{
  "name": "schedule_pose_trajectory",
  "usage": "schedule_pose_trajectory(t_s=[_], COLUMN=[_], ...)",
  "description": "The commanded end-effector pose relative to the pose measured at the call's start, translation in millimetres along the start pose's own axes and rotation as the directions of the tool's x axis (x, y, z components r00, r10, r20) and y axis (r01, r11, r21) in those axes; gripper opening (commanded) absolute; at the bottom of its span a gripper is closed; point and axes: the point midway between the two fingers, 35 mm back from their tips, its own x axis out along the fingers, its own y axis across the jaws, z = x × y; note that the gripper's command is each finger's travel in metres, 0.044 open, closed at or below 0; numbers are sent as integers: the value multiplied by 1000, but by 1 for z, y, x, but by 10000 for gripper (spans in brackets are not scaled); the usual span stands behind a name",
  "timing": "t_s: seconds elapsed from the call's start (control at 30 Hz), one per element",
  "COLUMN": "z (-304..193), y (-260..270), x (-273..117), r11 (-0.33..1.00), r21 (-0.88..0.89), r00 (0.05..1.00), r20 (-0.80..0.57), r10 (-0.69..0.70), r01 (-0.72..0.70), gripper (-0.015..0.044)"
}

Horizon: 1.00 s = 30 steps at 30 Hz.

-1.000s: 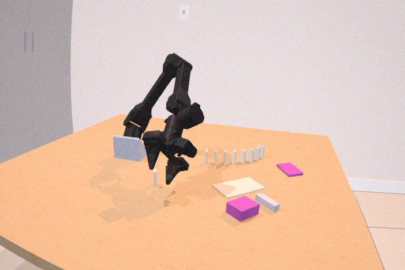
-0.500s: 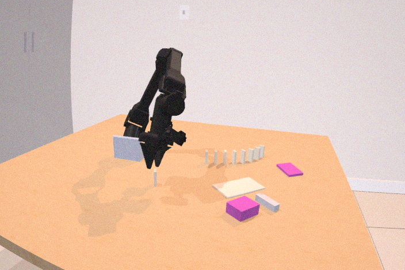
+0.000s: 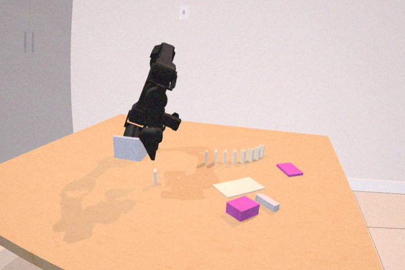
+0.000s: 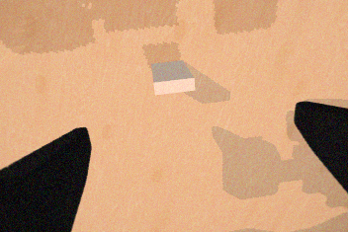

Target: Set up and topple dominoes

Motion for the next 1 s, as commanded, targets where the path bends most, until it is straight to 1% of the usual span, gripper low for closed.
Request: schedule_pose_trajectory(t_s=[0.0,0.1,0.17,0.67,0.97], z=[1,1,1,1,1], y=[1,2,3,4,4], x=[22,50,62,78,78], r11=[1000,1000,1000,1000,1000], r21=[-7,-8,-8,-8,-8], r00=[1000,1000,1000,1000,1000], r20=[2,3,3,4,4], r10=[13,14,14,15,15], r01=[-13,-14,-14,-15,-15], gripper=[440,440,440,440,204])
